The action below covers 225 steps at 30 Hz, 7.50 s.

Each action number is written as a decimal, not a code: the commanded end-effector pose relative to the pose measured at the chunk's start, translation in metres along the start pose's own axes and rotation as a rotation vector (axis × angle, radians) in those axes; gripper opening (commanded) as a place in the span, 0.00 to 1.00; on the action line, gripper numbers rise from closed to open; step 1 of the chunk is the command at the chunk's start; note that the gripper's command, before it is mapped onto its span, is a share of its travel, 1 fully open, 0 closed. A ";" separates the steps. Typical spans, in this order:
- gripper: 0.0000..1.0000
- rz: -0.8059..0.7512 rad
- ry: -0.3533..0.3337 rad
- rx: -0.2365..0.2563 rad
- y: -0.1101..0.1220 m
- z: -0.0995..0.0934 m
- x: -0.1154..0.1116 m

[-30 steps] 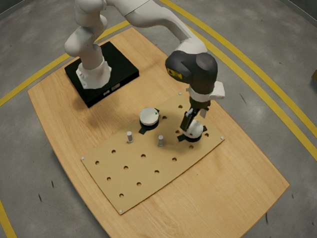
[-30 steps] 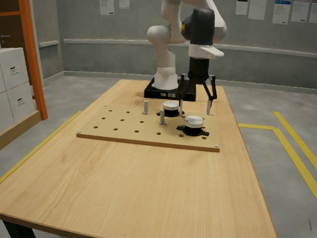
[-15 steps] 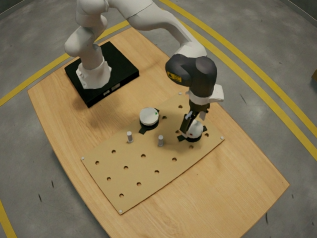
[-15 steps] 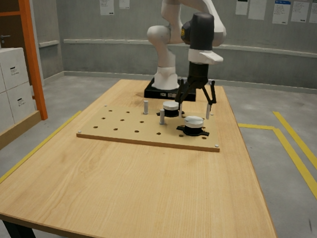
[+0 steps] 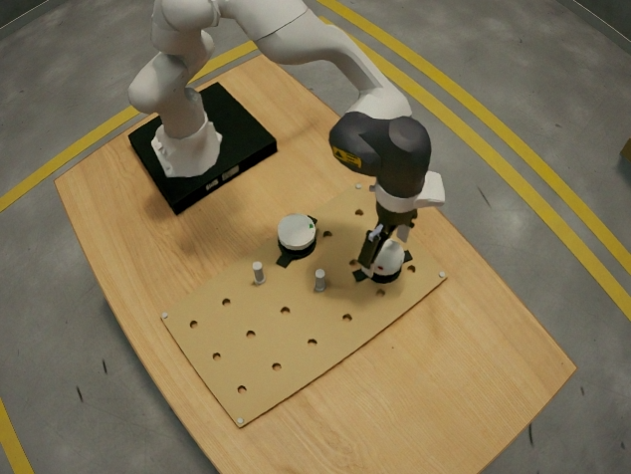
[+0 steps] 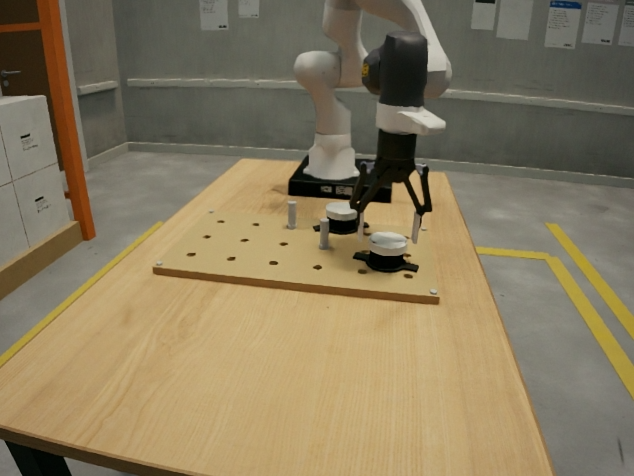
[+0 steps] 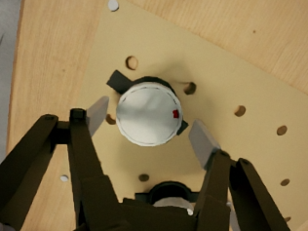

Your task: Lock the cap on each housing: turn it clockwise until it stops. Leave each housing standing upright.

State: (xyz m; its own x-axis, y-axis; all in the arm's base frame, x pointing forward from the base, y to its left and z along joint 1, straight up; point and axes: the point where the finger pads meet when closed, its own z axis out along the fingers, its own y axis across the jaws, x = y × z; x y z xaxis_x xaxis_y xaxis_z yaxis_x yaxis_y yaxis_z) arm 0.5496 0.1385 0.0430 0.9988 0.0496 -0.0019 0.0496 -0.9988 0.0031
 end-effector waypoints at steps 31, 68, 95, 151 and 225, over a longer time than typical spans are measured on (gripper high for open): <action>0.78 0.000 0.002 0.004 -0.002 0.004 0.000; 0.10 0.000 0.002 0.004 -0.002 0.004 0.000; 0.10 0.000 0.002 0.004 -0.002 0.004 0.000; 0.10 -0.359 0.002 0.004 -0.002 0.004 0.000; 0.10 -0.643 0.003 0.003 0.001 0.004 0.014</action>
State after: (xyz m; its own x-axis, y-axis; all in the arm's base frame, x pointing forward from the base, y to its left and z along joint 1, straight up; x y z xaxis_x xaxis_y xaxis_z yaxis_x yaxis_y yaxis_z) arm 0.5633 0.1421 0.0406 0.7729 0.6345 0.0047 0.6345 -0.7729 -0.0020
